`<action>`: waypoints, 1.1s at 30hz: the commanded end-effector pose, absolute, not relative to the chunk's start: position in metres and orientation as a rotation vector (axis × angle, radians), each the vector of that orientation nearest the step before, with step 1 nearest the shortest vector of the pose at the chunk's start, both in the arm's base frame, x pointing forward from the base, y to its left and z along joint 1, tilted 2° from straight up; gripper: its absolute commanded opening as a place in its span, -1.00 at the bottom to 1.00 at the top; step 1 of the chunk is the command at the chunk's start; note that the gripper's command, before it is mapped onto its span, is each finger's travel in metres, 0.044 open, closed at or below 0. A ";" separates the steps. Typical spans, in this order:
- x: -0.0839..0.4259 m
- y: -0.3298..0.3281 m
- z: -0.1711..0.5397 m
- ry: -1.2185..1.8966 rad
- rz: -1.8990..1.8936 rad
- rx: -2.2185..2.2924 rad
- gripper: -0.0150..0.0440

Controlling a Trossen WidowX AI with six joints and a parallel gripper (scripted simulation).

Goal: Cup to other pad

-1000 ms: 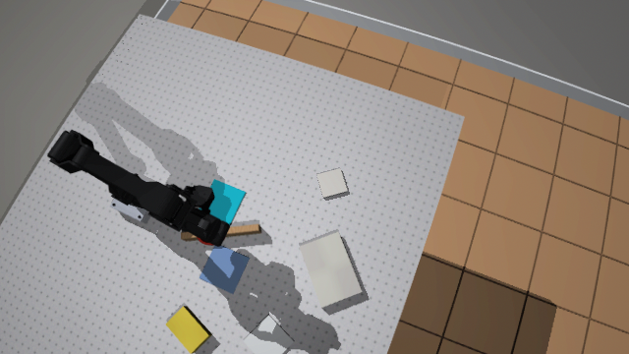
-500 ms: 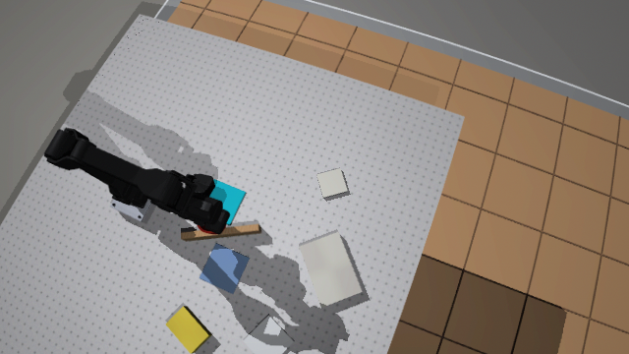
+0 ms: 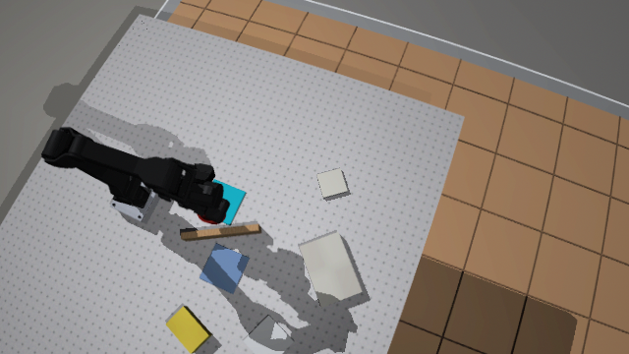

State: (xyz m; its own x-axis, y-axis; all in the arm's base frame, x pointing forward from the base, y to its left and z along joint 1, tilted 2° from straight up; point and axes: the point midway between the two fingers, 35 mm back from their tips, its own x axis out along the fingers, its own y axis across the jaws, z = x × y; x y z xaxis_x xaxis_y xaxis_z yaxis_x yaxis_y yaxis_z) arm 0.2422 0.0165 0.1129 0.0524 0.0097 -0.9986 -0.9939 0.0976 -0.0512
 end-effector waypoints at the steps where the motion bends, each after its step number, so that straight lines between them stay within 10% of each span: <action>1: 0.238 0.023 0.113 1.212 1.103 -1.150 -0.49; 33: 0.217 0.066 0.111 1.210 1.106 -1.146 -0.49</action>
State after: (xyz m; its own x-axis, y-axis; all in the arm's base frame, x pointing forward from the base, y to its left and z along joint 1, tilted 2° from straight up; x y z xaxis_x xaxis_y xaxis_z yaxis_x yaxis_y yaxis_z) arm 0.2178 0.0656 0.1124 0.0486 0.0143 -0.9987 -0.9942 0.0967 -0.0470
